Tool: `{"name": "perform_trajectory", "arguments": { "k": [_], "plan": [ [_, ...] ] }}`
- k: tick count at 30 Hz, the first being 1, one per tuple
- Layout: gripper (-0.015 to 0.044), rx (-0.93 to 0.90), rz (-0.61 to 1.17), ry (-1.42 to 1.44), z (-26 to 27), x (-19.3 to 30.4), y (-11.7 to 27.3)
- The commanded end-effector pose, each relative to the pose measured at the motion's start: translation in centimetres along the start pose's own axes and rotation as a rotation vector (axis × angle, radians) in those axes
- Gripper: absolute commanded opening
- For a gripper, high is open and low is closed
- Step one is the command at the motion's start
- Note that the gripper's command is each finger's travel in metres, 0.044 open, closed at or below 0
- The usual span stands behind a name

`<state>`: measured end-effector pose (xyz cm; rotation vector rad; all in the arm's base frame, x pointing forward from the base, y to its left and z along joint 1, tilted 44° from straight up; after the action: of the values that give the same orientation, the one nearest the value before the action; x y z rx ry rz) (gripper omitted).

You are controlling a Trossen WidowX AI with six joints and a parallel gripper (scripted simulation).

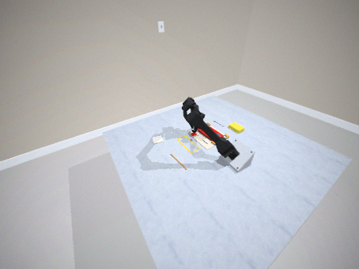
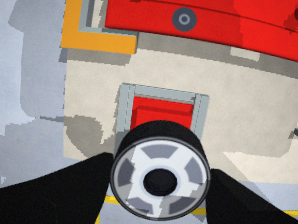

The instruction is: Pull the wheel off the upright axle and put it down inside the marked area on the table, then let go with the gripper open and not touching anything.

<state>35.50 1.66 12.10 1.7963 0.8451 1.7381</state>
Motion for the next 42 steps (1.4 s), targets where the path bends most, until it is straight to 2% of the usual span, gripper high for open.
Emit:
{"name": "perform_trajectory", "arguments": {
  "k": [1, 42],
  "plan": [
    [0.0000, -0.010, -0.004, 0.003, 0.0, 0.0, 0.6],
    [0.0000, -0.014, -0.002, 0.001, -0.1, 0.0, 1.9]
  ]
}}
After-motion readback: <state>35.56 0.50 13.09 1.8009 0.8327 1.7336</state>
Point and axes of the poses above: the point midway between the two fingers, 35 mm back from their tips, its own y axis back along the fingers, its own z axis across the jaws, x = y × z, the point moved 8 cm from there along y, back along the fingers, and after that the axes turned 10 degrees about -y, right-handed, at the moved point
